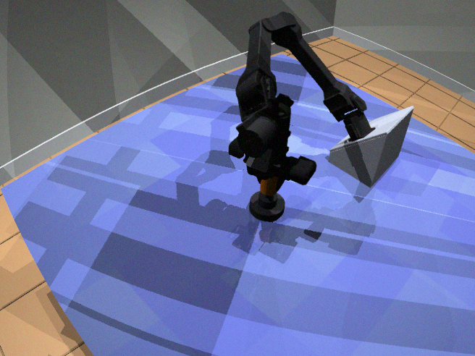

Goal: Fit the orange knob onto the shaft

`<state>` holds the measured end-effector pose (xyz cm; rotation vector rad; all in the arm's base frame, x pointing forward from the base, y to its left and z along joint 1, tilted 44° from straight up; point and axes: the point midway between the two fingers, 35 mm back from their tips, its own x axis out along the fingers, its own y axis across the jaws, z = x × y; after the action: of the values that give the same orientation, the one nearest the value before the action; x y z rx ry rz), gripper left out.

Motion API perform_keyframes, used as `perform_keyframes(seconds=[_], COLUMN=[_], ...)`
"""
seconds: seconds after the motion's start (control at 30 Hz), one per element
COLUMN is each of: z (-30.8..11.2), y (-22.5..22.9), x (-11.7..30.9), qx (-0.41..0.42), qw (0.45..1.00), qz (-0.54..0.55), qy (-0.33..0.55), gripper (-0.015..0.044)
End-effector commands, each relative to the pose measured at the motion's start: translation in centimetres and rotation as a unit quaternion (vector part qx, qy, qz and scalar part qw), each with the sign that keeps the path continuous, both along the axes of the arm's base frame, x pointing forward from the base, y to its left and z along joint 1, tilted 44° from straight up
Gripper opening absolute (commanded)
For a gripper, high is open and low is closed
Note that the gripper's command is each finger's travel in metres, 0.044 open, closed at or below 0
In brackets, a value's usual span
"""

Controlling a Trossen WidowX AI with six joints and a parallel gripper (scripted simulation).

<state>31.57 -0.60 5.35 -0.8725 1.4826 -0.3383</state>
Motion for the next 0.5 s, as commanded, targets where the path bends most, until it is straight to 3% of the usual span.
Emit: perform_keyframes(seconds=[0.0, 0.47], z=[-0.03, 0.00], y=[-0.02, 0.13], x=[0.15, -0.08], qx=[-0.002, -0.002], qw=[1.000, 1.000], qz=[0.012, 0.012], qy=[0.008, 0.008], gripper=[0.0000, 0.0000])
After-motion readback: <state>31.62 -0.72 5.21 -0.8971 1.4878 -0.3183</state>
